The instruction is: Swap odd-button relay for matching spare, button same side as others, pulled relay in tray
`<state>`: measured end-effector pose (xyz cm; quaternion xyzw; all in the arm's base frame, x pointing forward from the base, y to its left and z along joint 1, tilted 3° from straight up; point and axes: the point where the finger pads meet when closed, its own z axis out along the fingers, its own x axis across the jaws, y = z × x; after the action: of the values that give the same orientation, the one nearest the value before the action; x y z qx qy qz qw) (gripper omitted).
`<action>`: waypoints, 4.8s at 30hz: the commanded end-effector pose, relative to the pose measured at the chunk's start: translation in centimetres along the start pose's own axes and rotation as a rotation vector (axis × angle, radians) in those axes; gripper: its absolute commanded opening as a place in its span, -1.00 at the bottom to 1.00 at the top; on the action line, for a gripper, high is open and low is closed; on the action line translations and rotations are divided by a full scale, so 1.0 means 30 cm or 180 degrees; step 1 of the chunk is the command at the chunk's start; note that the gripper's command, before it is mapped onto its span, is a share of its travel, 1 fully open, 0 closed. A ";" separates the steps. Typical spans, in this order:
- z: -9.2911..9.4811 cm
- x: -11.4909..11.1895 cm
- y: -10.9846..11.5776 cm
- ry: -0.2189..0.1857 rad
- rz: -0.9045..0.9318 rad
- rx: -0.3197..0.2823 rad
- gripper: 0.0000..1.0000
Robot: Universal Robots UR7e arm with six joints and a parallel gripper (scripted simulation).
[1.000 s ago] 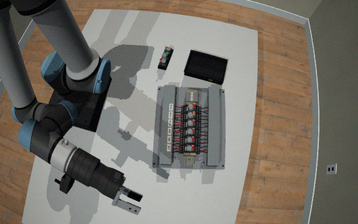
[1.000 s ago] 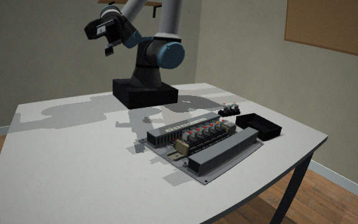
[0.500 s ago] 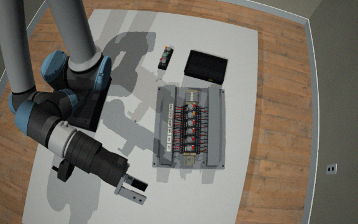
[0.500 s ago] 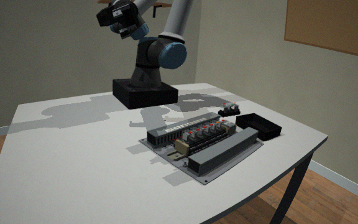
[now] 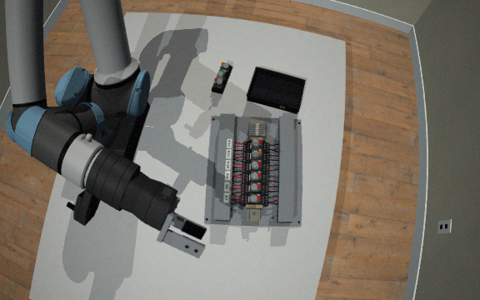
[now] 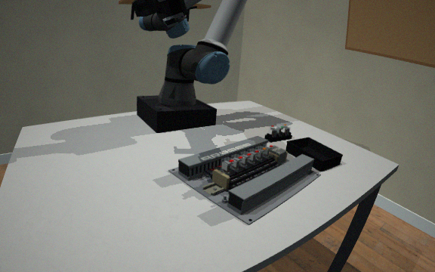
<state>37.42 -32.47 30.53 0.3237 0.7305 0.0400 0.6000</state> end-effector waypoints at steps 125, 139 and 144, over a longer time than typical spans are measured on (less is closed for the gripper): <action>-0.145 -0.456 0.991 0.0022 0.0011 0.0011 1.00; -0.144 -0.452 0.982 0.0022 0.0011 0.0011 1.00; -0.143 -0.449 0.975 0.0022 0.0011 0.0011 1.00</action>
<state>46.99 -14.93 56.35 0.3260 0.7323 0.0410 0.5964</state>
